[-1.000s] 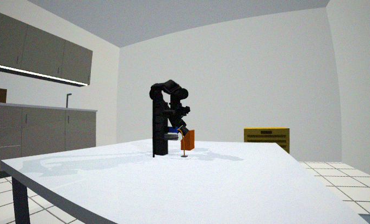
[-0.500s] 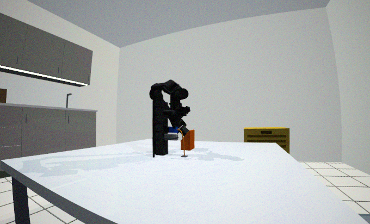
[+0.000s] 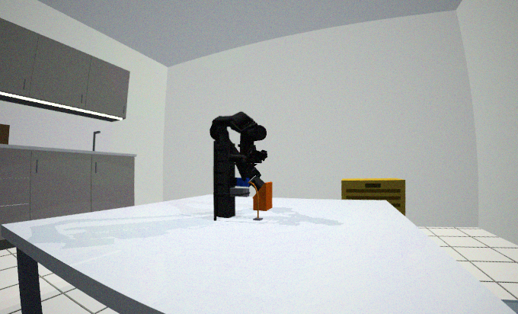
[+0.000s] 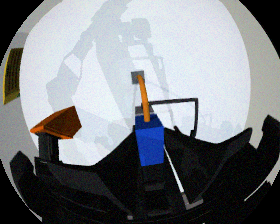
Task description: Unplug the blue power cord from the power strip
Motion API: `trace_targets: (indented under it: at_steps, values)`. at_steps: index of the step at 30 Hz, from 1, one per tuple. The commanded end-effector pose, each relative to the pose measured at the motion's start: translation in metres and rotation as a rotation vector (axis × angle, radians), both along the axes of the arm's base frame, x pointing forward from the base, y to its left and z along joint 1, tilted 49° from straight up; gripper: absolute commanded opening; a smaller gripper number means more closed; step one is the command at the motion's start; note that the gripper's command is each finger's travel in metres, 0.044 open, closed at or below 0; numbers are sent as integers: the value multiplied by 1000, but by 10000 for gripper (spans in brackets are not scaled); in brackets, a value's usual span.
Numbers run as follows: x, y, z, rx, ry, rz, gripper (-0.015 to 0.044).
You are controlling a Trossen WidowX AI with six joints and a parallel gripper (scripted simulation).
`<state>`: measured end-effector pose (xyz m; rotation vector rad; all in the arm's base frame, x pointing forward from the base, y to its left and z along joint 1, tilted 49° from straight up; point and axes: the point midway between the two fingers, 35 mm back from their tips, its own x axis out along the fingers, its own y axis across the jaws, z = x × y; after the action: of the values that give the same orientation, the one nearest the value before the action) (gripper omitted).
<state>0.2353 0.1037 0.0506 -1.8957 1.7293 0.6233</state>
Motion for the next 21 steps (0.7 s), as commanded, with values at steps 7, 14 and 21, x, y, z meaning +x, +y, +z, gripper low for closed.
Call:
trace_targets:
  at_steps: [7, 14, 21]
  values:
    - [0, 29, -24, 50, -4, 4, 0]
    - [-1, 37, -32, 50, -4, 5, 0]
    - [-4, 46, -39, 50, -4, 5, 0]
